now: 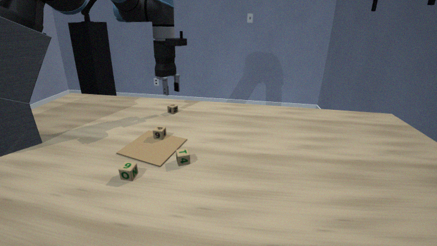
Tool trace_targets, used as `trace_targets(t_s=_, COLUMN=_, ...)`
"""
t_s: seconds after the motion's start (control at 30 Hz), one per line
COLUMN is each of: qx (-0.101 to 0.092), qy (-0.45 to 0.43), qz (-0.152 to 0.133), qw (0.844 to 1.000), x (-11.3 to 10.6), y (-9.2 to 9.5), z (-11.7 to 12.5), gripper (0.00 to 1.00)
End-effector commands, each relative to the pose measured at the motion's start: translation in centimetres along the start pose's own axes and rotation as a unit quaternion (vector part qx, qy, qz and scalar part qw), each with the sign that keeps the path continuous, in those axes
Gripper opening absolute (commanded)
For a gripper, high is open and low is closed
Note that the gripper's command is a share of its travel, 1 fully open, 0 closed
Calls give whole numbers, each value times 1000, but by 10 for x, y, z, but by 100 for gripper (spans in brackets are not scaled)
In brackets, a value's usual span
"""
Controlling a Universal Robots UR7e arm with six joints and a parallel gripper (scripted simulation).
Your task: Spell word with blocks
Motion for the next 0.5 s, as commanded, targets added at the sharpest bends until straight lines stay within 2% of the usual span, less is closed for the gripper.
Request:
trace_targets(t_s=0.0, qx=1, qy=1, qz=1, qw=1000, x=0, y=-8, z=-2, gripper=100)
trace_targets(t_s=0.47, qx=1, qy=1, qz=1, qw=1000, x=0, y=-27, z=-2, gripper=100)
Point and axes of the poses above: the point where the finger pads meet when closed, its own y axis back along the fingers, its own z axis across the jaws, x = y × z, the point moved 8 cm from there along y, back along the fingers, and after that the axes turned 1 degree about -y, right-handed, at the moved point
